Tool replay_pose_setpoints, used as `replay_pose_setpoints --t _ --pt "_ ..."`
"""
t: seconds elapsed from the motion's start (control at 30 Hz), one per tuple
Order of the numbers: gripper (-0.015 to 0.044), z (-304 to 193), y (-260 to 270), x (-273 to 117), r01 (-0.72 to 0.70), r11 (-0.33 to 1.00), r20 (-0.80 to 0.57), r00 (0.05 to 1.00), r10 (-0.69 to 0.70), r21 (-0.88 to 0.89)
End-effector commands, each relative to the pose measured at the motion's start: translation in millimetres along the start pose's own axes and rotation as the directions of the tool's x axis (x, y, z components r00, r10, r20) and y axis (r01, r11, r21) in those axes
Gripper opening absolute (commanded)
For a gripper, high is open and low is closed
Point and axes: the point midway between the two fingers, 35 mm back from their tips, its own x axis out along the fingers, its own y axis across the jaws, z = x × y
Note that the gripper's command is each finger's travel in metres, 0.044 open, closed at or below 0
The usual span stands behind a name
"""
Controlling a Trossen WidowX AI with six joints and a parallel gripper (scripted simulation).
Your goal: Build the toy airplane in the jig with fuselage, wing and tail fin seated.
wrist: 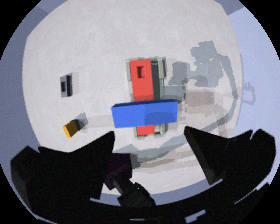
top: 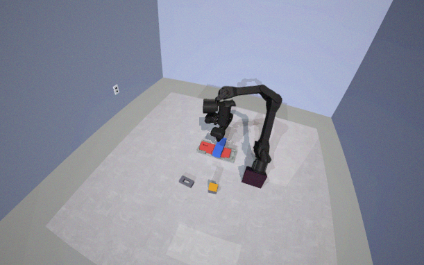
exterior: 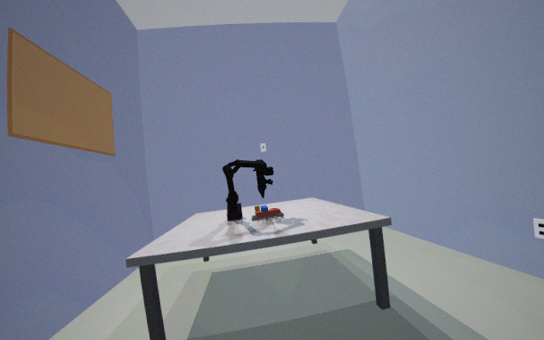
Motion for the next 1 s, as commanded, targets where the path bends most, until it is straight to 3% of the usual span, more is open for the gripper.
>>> replay_pose_setpoints --t 0.0,0.23,0.47,0.73,0.97 --pt "0.044 0 0 1 -0.001 0.993 0.0 1.0 0.001 -0.121" --pt "0.044 0 3 0 -0.003 0.993 0.0 1.0 0.003 -0.121" --pt "0.044 1 115 -9 -0.043 0.991 0.005 0.999 0.044 -0.13" --pt "0.044 -46 228 -6 -0.027 0.992 -0.002 1.0 0.027 -0.125" --pt "0.044 -58 245 -3 -0.018 0.992 -0.002 1.0 0.018 -0.122"
